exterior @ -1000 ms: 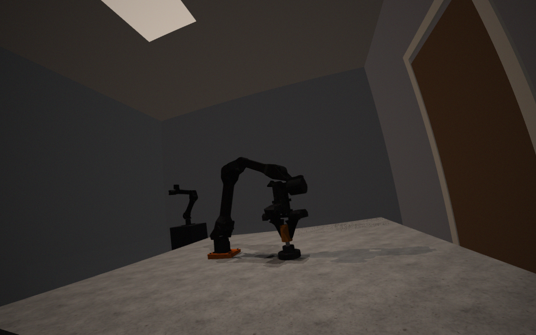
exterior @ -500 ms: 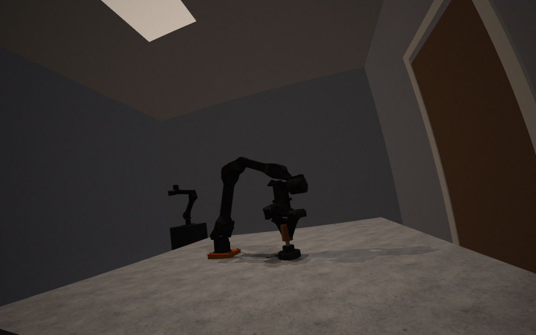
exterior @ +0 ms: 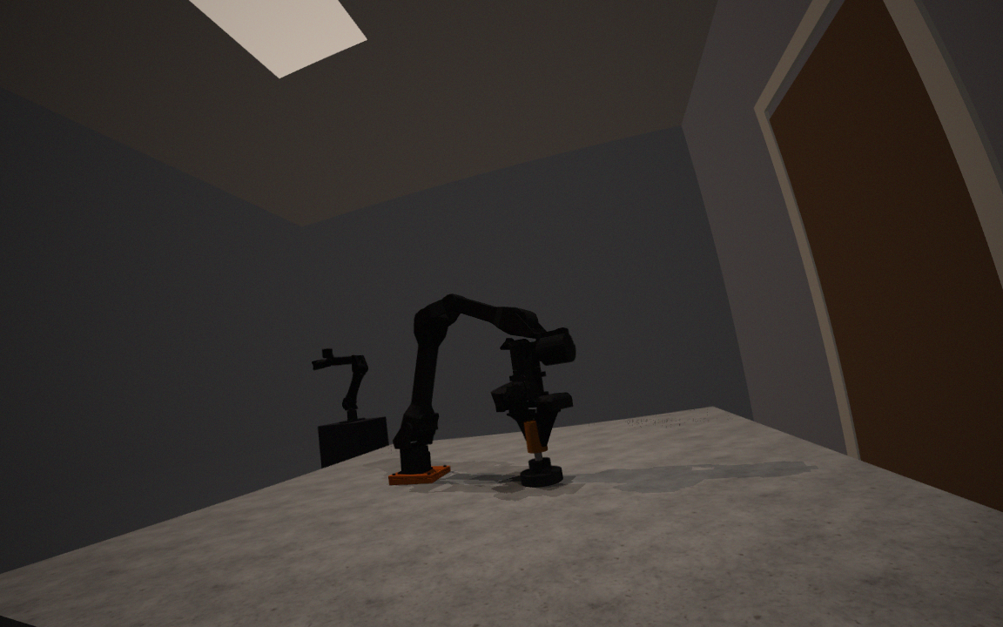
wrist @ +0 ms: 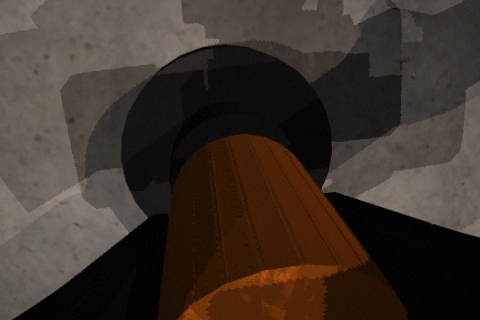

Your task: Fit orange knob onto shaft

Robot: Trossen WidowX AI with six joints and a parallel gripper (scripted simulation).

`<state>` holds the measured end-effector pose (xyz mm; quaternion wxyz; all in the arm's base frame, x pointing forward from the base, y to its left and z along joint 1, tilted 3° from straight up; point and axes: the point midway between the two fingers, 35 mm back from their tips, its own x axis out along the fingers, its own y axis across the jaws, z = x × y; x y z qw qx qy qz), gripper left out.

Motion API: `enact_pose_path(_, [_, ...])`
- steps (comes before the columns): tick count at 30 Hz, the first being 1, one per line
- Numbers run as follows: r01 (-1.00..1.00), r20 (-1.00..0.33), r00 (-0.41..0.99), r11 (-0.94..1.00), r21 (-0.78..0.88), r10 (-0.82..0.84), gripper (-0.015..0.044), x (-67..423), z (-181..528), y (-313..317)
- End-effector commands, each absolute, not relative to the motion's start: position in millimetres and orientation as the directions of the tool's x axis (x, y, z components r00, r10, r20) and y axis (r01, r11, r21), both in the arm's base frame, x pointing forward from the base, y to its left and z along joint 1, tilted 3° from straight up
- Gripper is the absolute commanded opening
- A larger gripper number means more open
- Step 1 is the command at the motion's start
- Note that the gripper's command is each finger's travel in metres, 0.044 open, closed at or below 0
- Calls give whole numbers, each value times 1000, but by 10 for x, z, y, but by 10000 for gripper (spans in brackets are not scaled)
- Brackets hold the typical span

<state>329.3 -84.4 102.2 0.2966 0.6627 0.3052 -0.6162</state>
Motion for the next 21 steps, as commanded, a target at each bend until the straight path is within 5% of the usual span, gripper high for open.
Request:
enact_pose_path(1, [768, -998, 59, -640, 22, 37, 0, 3290, 1023, -835])
enact_pose_path(21, [626, -998, 59, -779, 8, 37, 0, 3314, 1058, -861])
